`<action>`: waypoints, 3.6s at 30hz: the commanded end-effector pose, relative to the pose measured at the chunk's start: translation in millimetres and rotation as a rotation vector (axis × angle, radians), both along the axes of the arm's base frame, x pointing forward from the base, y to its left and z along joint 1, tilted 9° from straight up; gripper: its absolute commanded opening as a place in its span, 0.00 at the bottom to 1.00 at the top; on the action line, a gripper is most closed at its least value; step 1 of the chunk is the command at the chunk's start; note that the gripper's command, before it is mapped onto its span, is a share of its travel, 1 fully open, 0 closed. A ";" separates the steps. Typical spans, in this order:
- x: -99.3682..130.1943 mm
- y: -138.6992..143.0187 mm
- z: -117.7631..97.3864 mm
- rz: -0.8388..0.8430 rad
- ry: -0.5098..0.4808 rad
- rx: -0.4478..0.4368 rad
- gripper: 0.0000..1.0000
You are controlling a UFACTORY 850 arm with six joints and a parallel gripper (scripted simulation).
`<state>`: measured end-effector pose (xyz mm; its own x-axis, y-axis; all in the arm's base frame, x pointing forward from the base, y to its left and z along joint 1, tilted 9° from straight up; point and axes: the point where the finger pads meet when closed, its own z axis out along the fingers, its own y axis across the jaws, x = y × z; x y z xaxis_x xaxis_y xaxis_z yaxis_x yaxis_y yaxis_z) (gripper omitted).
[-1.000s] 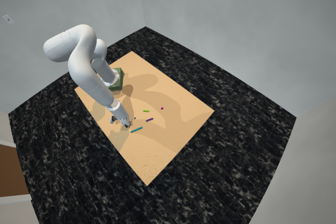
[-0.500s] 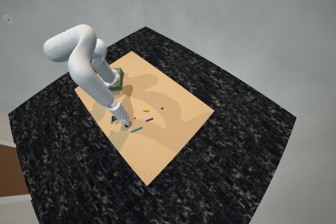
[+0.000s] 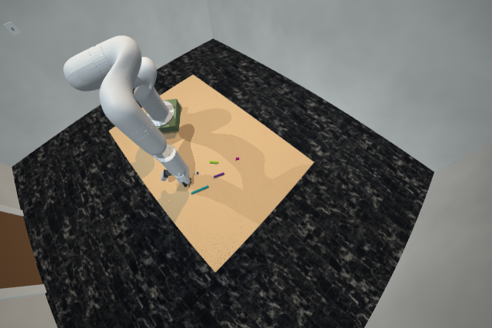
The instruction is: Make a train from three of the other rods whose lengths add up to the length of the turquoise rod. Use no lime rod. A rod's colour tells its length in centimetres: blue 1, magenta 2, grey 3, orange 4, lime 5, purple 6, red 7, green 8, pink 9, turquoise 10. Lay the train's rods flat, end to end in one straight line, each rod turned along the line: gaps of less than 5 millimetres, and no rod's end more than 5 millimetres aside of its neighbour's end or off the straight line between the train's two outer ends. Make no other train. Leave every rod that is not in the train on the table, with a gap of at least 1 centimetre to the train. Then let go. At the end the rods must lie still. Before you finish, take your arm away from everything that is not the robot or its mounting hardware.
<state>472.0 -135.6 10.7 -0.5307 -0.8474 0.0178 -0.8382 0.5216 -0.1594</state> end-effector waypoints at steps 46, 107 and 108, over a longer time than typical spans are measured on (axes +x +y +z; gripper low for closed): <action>-7.0 5.9 60.7 0.000 -0.002 0.000 0.04; -0.4 97.6 93.3 0.034 0.002 -0.003 0.04; -0.3 97.5 92.8 0.034 0.002 -0.004 0.04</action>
<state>470.7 -37.9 103.7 -0.5033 -0.8637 0.0258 -0.8522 0.4912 -0.1800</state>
